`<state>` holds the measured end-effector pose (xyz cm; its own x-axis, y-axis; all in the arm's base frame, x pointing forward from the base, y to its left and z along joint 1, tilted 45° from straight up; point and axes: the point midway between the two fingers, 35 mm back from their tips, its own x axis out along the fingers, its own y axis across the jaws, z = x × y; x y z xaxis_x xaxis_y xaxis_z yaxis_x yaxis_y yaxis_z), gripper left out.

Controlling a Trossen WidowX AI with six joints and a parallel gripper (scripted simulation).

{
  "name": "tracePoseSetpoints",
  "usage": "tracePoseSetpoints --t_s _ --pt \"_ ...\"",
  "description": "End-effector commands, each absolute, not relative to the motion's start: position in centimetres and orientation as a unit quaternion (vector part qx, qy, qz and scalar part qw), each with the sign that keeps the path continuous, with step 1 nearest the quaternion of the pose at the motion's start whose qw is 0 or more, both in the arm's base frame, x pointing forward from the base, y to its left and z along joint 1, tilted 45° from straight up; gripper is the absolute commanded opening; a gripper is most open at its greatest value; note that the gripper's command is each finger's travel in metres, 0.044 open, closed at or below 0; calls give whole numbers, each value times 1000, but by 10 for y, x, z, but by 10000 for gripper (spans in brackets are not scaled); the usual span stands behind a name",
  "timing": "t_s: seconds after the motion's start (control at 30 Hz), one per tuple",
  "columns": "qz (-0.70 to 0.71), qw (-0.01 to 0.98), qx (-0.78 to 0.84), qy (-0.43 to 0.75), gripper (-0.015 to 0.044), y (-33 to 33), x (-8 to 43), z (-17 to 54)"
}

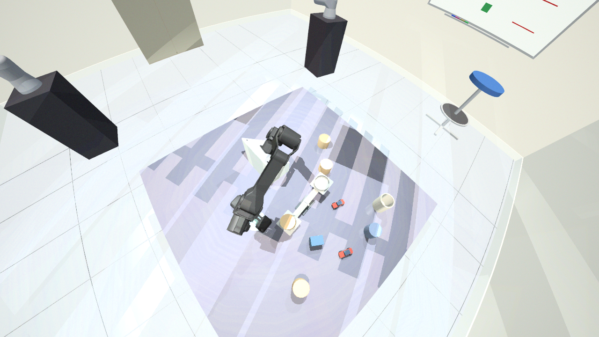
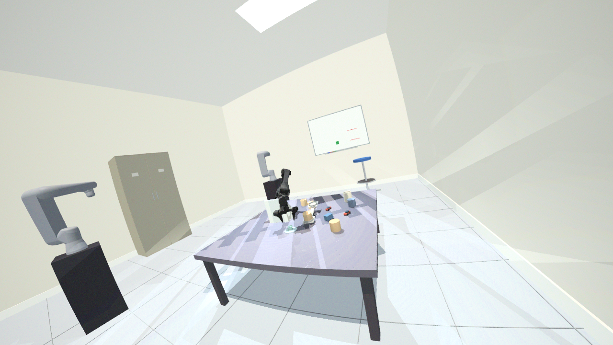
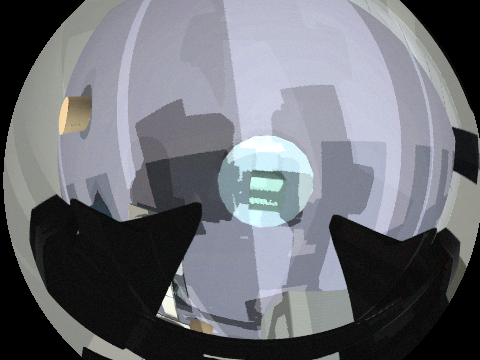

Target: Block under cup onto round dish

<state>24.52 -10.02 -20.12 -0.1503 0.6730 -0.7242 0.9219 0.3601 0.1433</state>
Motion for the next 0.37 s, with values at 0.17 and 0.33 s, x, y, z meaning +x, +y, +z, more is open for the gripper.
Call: tracePoseSetpoints --t_s 0.17,0.33 --pt "-172 369 541 736 440 -132 250 -168" --pt "-172 369 541 736 440 -132 250 -168"
